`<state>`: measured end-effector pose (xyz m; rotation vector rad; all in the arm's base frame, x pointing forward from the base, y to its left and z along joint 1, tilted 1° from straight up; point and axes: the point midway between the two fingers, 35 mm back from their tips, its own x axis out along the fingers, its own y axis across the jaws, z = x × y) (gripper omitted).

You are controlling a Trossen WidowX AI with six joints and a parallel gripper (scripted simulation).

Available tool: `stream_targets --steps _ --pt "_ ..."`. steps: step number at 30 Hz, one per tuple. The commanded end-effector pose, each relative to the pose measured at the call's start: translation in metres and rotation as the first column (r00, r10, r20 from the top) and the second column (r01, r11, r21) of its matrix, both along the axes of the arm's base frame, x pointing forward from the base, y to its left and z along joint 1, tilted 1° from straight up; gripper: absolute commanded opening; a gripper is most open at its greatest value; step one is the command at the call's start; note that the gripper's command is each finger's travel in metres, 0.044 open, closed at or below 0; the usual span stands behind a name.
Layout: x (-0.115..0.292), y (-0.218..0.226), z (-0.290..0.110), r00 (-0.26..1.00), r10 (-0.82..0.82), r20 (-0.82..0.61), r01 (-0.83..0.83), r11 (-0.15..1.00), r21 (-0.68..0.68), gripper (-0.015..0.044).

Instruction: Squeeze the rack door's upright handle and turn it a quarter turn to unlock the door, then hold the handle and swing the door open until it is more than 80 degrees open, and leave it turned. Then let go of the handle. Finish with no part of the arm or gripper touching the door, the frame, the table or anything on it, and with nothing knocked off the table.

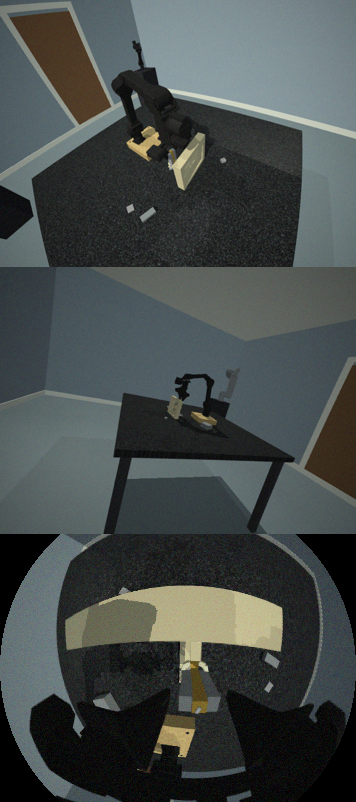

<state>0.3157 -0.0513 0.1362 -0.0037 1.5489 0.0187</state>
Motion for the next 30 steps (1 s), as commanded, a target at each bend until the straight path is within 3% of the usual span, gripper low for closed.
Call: stream_targets --steps 1,17,24,30 --pt "-0.001 0.001 -0.007 1.0 0.002 -0.003 -0.002 1.0 0.002 0.0296" --pt "-0.002 0.001 -0.031 1.0 0.003 -0.004 -0.003 1.0 0.003 0.0296" --pt "-0.002 0.001 -0.031 1.0 0.003 -0.004 -0.003 1.0 0.003 0.0112" --pt "-0.002 0.001 -0.031 1.0 0.003 -0.004 -0.003 1.0 0.003 0.0072"
